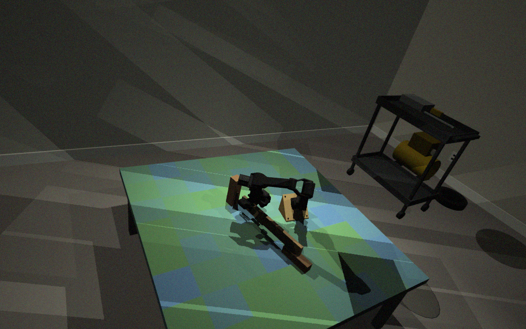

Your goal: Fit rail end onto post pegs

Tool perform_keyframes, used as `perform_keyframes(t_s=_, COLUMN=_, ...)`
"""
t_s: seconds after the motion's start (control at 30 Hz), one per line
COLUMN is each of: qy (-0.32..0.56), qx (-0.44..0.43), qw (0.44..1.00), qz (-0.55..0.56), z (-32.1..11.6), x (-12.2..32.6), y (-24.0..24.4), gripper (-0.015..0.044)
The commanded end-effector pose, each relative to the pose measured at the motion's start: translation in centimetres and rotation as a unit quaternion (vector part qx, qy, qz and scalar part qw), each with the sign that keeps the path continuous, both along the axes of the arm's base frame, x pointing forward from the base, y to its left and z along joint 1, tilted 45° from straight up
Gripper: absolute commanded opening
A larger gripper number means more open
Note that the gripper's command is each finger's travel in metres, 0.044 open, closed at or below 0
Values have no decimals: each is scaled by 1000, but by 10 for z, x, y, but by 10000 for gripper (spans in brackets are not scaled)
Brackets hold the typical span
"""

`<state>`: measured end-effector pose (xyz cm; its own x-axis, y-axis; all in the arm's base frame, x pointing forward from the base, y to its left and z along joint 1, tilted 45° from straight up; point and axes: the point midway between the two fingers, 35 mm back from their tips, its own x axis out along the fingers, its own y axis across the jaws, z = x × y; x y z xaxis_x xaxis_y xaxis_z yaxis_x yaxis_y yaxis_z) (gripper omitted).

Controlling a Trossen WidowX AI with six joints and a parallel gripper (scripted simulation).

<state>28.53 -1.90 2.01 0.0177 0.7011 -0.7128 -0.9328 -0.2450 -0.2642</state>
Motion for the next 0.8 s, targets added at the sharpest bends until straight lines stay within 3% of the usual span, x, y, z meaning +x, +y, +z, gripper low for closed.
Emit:
perform_keyframes(t_s=0.0, qy=-4, qx=-3, qw=1000, qz=0, z=0, x=2, y=-3, gripper=0)
perform_keyframes(t_s=0.77, qy=-4, qx=-3, qw=1000, qz=0, z=-3, x=6, y=-8, gripper=0)
